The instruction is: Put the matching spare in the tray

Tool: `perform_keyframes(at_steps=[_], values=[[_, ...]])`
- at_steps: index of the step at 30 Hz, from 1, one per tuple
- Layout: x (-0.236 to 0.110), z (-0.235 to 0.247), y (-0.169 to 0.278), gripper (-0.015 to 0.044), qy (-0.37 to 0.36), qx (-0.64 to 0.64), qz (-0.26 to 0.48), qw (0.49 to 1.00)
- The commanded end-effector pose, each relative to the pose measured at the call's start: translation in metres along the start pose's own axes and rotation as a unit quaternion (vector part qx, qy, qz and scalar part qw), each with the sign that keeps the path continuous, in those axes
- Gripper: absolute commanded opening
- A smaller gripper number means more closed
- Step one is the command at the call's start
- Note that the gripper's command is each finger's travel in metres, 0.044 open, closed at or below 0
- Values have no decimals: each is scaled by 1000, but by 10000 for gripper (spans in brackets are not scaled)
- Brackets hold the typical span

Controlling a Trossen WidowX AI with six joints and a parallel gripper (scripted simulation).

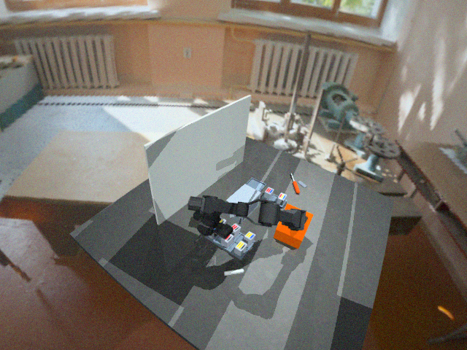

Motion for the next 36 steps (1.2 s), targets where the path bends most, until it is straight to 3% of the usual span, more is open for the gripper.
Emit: perform_keyframes(at_steps=[1, 5, 15, 24, 36], values=[[0, 0, 0, 0, 0, 0, 0, 1000], [-5, -1, 0, 0, 0, 0, 1, 1000], [-74, -1, 1, 0, 1, 3, 5, 1000], [-79, -2, 3, 0, 3, 8, 7, 1000], [-131, -10, 0, 0, 2, 5, 8, 1000]])
Point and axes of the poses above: the point midway between the two fingers, 35 mm back from their tips, its own x axis out along the fingers, its own z axis across the jaws, y = z × x, the point moved 2 cm from there along -x, back along the fingers, and after that the axes turned 6 degrees about x, right-handed, at the moved point
